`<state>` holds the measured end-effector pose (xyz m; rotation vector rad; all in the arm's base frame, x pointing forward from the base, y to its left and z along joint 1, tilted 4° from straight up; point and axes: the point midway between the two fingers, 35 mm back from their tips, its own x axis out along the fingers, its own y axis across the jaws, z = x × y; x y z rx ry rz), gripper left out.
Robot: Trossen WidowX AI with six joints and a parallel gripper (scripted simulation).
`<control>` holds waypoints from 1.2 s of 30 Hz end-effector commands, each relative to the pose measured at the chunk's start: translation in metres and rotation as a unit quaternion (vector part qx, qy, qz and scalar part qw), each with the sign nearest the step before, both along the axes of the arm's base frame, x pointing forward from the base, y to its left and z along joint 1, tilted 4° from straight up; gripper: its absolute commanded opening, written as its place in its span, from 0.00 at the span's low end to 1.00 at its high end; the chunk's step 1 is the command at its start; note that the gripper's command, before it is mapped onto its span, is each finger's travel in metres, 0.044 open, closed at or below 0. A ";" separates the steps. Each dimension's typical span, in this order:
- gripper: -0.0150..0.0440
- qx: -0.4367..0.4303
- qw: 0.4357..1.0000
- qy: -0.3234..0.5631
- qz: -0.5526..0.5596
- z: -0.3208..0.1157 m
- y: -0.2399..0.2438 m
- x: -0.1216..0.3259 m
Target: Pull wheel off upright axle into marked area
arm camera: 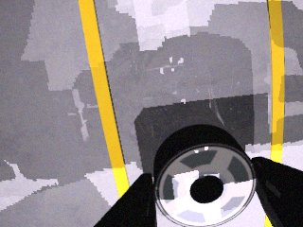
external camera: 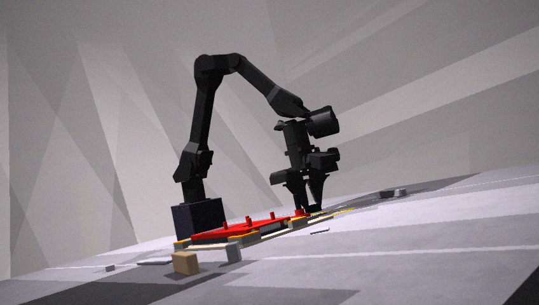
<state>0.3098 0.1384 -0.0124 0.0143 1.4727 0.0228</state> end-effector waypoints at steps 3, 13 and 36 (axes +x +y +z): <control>0.25 -0.004 1.000 0.002 -0.001 -0.014 -0.002 -0.002; 0.43 0.000 1.000 -0.001 0.000 -0.010 0.000 0.000; 0.94 -0.001 1.000 0.001 0.002 0.053 -0.006 -0.018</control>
